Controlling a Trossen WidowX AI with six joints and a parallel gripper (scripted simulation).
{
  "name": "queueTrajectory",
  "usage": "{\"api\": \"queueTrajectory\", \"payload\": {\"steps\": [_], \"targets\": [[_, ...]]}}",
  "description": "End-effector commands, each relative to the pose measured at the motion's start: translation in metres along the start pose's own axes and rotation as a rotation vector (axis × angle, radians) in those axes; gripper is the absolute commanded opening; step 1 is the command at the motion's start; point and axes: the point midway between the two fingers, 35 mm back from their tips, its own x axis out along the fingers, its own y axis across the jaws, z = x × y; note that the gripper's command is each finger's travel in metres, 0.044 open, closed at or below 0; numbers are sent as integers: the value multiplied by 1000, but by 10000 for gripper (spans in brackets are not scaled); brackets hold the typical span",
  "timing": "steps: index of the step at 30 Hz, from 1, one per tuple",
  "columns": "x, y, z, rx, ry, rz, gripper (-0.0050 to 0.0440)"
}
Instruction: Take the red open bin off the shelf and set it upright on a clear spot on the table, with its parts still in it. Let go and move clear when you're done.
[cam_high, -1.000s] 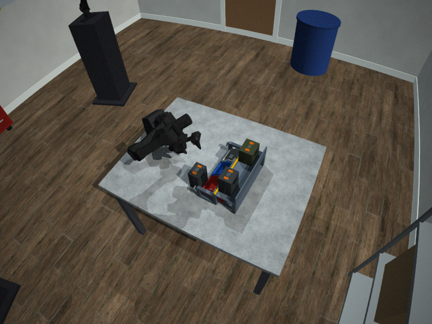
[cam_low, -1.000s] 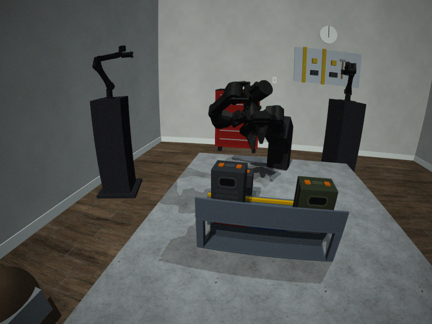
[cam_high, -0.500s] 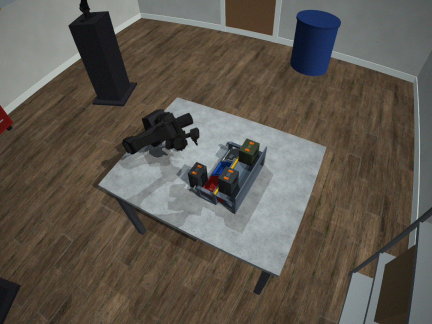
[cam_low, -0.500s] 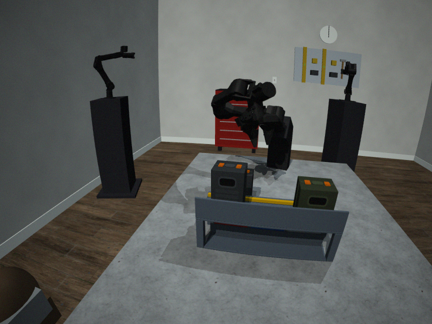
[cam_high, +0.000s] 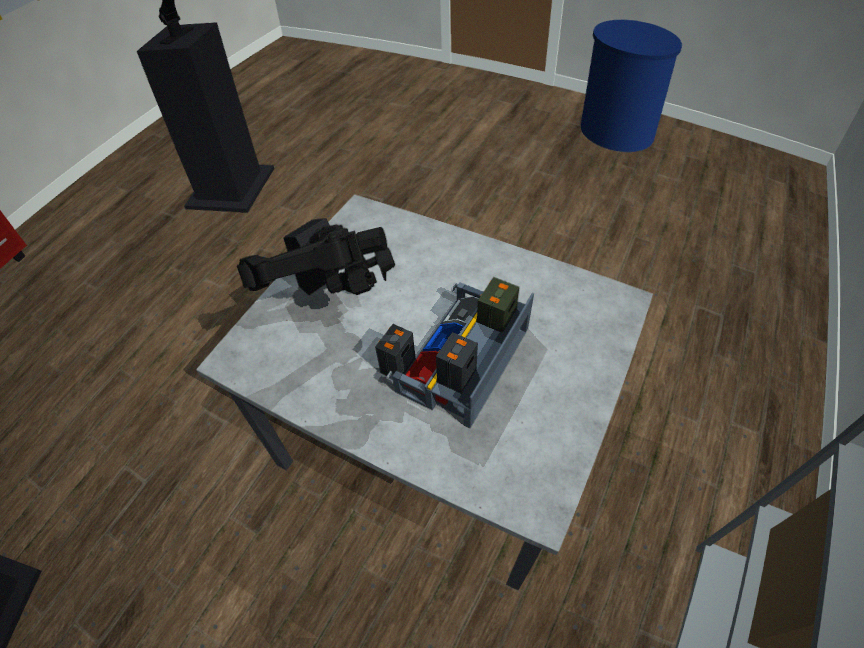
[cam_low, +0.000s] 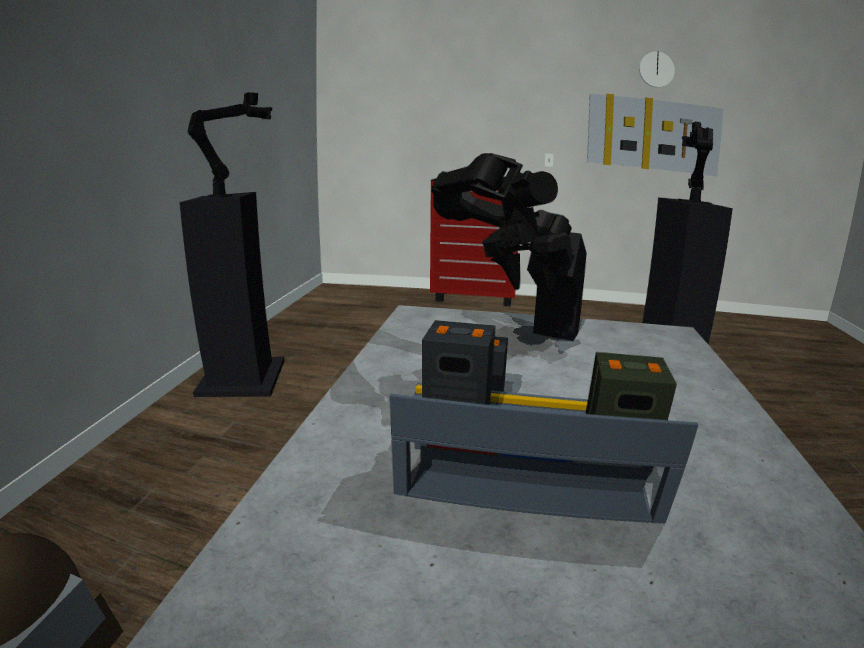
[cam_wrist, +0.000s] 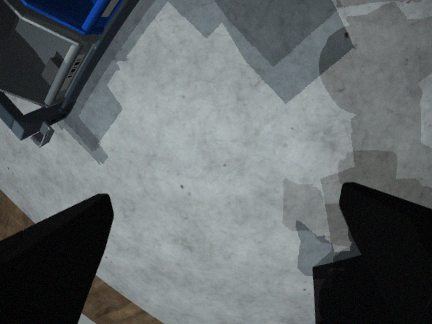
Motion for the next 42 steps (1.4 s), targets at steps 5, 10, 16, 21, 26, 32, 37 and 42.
{"api": "queueTrajectory", "payload": {"steps": [5,10,16,21,26,32,37,42], "targets": [[3,-16,-45,-189,-148,83,440],[3,-16,-45,-184,-78,51,440],[3,-16,-45,-187,-55,39,440],[7,-33,-95,-318,1,18,440],[7,-33,-95,-318,1,18,440],[7,-33,-95,-318,1,18,440],[6,-29,-84,-290,41,-2,440],[7,-33,-95,-318,1,18,440]]}}
